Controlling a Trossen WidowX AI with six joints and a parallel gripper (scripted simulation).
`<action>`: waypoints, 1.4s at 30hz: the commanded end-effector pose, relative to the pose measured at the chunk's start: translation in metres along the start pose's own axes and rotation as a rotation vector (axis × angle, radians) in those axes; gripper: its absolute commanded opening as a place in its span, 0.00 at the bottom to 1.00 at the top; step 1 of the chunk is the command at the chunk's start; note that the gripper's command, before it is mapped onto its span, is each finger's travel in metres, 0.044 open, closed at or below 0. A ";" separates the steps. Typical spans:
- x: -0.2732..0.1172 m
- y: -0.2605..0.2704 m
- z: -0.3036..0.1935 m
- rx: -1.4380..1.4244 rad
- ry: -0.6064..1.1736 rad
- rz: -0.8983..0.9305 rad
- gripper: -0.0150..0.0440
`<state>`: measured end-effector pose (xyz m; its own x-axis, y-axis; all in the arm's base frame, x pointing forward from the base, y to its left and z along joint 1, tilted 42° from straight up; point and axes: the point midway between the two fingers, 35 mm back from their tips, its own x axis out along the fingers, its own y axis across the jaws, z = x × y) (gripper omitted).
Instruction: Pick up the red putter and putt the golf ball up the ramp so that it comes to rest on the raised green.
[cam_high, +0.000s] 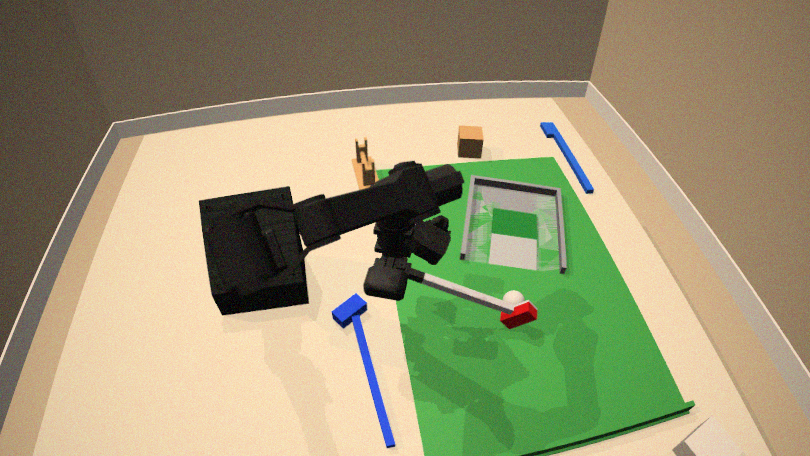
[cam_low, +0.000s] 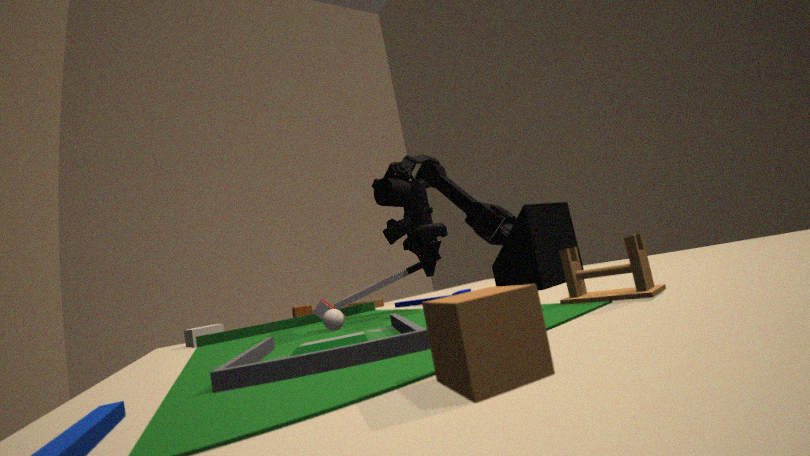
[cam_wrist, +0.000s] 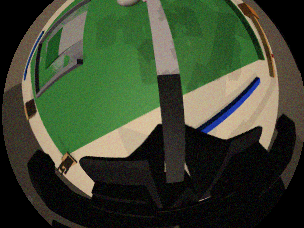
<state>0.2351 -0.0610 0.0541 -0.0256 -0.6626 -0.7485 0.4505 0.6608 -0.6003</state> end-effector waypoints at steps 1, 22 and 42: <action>-0.001 0.026 -0.005 0.004 -0.007 -0.003 0.25; -0.052 0.026 -0.007 -0.008 0.001 -0.007 0.25; -0.052 0.026 -0.007 -0.008 0.001 -0.007 0.25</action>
<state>0.2418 -0.0072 0.0753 -0.0310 -0.6664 -0.7449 0.4469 0.6574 -0.6067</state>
